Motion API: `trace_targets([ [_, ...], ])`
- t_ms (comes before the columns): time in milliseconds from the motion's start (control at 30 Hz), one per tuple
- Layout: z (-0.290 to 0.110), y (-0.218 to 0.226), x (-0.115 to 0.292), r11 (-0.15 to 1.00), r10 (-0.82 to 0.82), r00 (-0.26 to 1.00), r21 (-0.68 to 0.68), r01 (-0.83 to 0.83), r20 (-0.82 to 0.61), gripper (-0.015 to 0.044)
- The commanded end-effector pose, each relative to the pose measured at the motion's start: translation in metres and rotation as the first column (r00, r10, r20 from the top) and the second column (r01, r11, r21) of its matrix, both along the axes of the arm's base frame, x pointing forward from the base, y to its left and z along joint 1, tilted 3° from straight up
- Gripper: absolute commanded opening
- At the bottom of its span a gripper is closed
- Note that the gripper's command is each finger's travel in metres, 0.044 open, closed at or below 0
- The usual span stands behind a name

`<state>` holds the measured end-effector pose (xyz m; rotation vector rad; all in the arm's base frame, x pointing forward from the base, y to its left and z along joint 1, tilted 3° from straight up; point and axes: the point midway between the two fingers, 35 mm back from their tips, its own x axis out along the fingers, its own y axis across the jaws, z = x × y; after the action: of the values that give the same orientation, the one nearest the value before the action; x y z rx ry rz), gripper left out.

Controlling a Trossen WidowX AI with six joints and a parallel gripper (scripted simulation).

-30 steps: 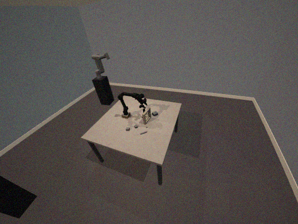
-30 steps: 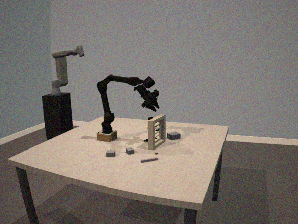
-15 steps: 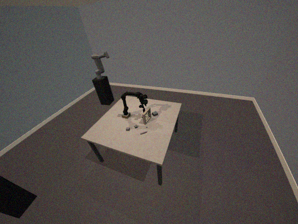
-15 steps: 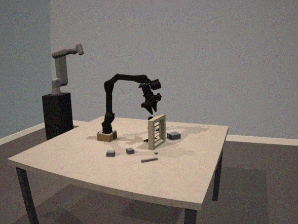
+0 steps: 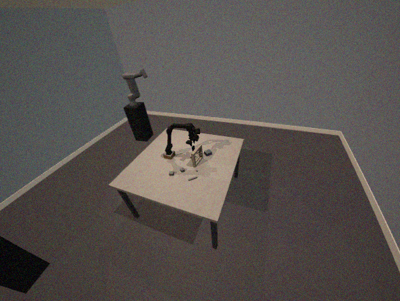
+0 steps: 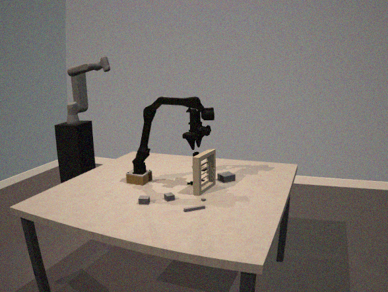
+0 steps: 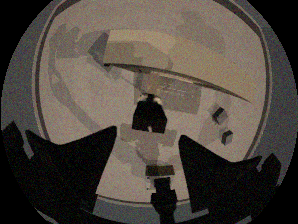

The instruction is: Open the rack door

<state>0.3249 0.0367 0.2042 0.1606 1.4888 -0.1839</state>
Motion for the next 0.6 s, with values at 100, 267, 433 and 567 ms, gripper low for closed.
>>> trace_targets([
  [100, -0.005, 0.0, 0.001, 1.0, -0.008, 1.0, -0.004, 0.008, -0.005, 0.0299],
  [267, -0.013, 0.0, 0.003, 1.0, -0.008, 1.0, -0.004, 0.008, -0.005, 0.0299],
  [433, -0.022, -0.001, 0.004, 1.0, -0.008, 1.0, -0.004, 0.008, -0.005, 0.0299],
  [567, -0.028, -0.001, 0.004, 1.0, -0.008, 1.0, -0.004, 0.008, -0.005, 0.0299],
])
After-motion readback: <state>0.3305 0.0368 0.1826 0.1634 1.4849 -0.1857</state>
